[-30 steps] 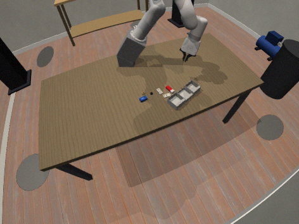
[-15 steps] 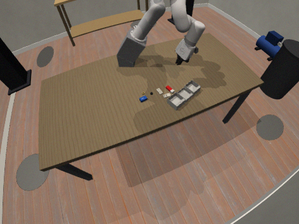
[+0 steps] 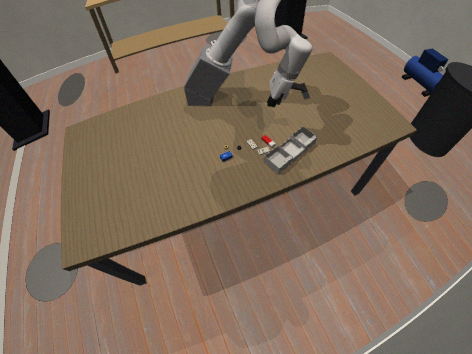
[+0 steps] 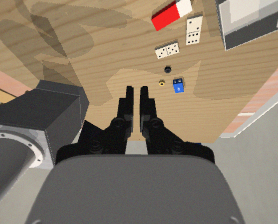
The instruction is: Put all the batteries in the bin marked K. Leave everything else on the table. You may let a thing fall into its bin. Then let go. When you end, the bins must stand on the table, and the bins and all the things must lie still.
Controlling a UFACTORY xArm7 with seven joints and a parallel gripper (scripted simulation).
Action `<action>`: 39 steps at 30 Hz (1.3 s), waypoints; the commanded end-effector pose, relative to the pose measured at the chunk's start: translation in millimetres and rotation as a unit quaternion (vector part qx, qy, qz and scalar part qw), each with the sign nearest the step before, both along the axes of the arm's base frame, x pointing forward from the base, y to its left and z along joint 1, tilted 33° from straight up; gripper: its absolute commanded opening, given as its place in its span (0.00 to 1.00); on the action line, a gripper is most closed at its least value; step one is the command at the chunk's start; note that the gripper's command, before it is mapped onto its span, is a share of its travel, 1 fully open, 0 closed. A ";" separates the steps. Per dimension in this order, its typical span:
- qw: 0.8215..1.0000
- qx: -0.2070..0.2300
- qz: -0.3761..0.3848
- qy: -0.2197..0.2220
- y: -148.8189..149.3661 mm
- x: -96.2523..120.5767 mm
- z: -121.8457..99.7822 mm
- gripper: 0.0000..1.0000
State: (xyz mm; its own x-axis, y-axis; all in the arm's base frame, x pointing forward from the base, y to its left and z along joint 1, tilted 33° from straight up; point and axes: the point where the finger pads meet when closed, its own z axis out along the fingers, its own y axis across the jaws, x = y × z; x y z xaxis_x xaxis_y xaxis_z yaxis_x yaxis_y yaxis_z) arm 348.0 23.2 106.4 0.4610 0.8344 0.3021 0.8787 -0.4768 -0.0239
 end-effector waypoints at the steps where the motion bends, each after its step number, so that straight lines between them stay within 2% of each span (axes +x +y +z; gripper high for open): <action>1: 0.997 0.024 -0.072 0.020 -15.3 2.8 -4.8 0.07; 5: 0.986 0.052 -0.151 0.042 -29.6 4.6 -9.6 0.07; 9: 0.969 0.080 -0.227 0.061 -40.8 6.3 -13.1 0.07; 11: 0.969 0.080 -0.227 0.061 -40.8 6.3 -13.1 0.07; 19: 0.907 0.142 -0.386 0.094 -72.2 11.7 -21.7 0.07; 26: 0.833 0.193 -0.506 0.112 -103.3 17.0 -28.9 0.07; 28: 0.833 0.193 -0.506 0.112 -103.3 17.0 -28.9 0.07; 29: 0.810 0.207 -0.537 0.116 -103.3 17.0 -28.9 0.07; 37: 0.810 0.207 -0.537 0.116 -103.3 17.0 -28.9 0.07; 39: 0.837 0.200 -0.500 0.098 -95.3 31.1 -33.0 0.07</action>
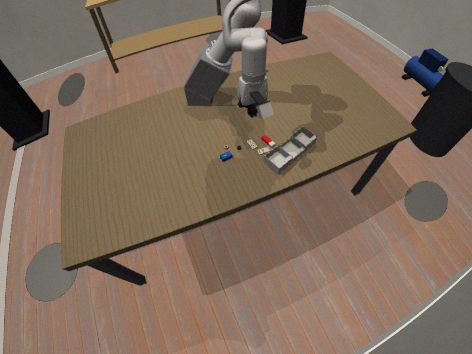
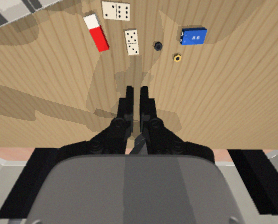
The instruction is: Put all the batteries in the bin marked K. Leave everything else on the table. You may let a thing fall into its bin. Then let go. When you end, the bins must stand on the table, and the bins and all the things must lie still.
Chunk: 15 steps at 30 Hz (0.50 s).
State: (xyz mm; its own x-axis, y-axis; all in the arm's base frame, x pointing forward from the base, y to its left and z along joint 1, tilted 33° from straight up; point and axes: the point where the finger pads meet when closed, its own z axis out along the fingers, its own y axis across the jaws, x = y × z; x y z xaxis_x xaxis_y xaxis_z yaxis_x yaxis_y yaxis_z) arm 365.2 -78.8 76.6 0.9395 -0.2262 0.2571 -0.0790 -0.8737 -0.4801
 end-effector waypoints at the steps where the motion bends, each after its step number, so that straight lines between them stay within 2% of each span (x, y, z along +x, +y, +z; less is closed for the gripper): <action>1: 0.998 -0.024 0.058 -0.031 10.7 20.8 -5.3 0.07; 4: 0.992 -0.043 0.105 -0.055 22.7 41.9 -11.4 0.07; 6: 0.992 -0.043 0.105 -0.055 22.7 41.9 -11.4 0.07; 7: 0.989 -0.049 0.121 -0.063 26.6 48.9 -13.5 0.07; 15: 0.989 -0.049 0.121 -0.063 58.4 105.1 -29.7 0.07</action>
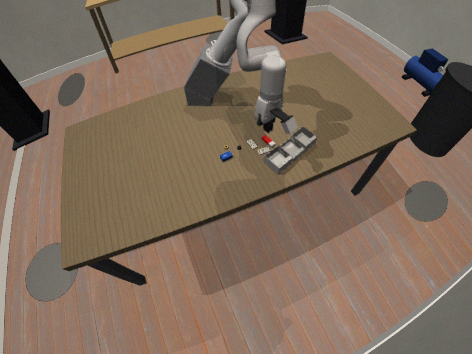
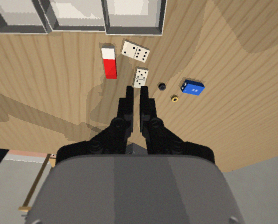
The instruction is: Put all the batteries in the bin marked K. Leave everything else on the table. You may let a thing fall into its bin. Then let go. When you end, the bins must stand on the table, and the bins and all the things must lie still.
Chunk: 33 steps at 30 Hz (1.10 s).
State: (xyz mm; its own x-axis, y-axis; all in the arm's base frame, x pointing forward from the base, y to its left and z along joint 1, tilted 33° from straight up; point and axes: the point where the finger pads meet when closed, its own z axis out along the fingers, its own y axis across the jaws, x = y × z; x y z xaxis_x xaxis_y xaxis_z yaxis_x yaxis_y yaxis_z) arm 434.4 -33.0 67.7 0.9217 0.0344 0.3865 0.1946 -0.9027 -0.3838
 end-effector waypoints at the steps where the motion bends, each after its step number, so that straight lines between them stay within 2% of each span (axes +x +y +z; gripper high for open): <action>1: 1.000 0.001 -0.001 0.001 16.1 41.8 -22.1 0.07; 6: 1.000 0.001 -0.001 0.001 34.0 72.4 -29.7 0.07; 8: 1.000 0.001 -0.001 0.001 34.0 72.4 -29.7 0.07; 9: 1.000 0.001 -0.001 0.001 38.8 82.5 -34.2 0.07; 17: 1.000 0.001 -0.001 0.001 38.8 82.5 -34.2 0.07; 33: 1.000 0.001 -0.001 0.001 54.9 94.9 -65.4 0.07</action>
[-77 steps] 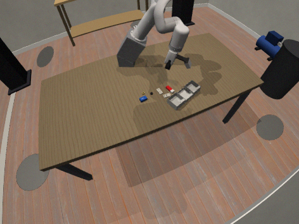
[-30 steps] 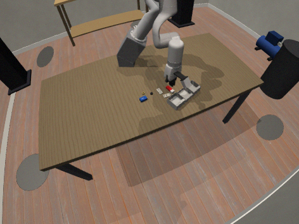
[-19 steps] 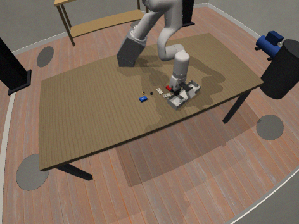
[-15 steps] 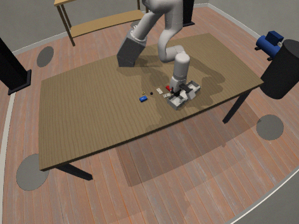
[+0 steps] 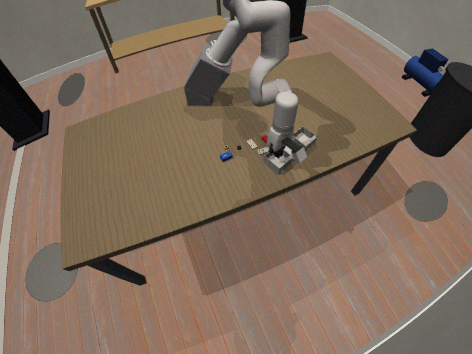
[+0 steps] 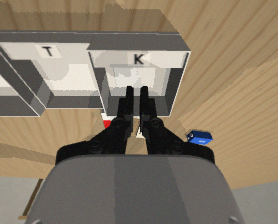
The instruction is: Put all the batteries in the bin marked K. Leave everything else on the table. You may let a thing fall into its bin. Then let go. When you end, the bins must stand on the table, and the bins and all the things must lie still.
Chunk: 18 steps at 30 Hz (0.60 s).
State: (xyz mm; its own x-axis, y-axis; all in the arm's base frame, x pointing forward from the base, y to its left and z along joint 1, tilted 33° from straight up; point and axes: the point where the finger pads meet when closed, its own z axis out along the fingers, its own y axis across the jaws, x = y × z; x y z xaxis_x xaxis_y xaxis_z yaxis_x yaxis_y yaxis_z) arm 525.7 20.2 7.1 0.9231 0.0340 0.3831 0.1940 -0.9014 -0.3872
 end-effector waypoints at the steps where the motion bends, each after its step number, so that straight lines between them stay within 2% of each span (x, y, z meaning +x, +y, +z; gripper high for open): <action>1: 1.000 -0.001 -0.001 -0.001 2.9 4.5 -7.1 0.07; 7: 1.000 -0.001 -0.001 -0.001 9.8 9.9 -20.5 0.07; 18: 1.000 -0.001 -0.001 -0.001 11.2 11.0 -23.3 0.07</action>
